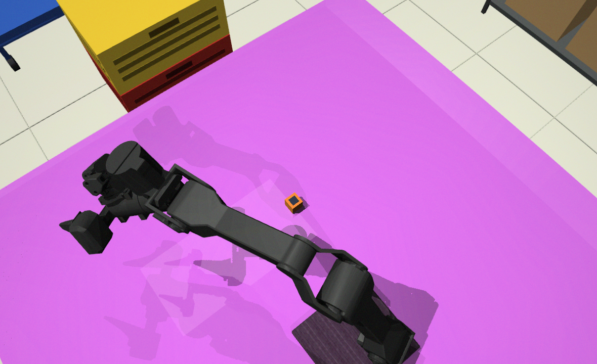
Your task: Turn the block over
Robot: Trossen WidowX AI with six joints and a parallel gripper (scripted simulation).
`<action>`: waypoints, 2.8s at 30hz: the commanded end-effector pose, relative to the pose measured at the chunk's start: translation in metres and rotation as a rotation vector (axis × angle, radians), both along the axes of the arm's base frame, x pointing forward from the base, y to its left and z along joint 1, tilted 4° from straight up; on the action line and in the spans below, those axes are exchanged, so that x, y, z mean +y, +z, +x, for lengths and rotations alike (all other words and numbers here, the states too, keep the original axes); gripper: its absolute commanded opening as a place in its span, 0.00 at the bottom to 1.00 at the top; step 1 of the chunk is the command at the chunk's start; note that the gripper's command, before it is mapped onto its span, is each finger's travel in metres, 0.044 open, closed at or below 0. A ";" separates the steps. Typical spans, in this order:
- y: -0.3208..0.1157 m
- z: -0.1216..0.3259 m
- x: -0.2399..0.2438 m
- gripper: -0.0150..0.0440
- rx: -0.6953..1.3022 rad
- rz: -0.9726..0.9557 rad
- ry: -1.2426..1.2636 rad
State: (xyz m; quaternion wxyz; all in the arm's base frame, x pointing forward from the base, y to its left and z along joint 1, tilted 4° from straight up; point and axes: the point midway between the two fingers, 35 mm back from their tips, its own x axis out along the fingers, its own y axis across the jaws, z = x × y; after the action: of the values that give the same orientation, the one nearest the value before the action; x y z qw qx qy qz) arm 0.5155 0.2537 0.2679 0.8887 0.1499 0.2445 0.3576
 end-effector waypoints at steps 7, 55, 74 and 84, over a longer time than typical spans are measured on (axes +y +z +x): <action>-0.092 0.000 -0.145 1.00 0.335 -0.327 -0.260; -0.229 -0.145 -0.329 1.00 1.026 -0.725 -0.341; -0.244 -0.146 -0.328 0.64 1.026 -0.725 -0.341; -0.244 -0.146 -0.328 0.40 1.026 -0.725 -0.341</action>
State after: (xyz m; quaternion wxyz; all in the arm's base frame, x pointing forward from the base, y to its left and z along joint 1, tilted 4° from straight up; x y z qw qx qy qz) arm 0.3695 -0.0740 0.0240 0.6977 0.0297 0.7157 -0.0096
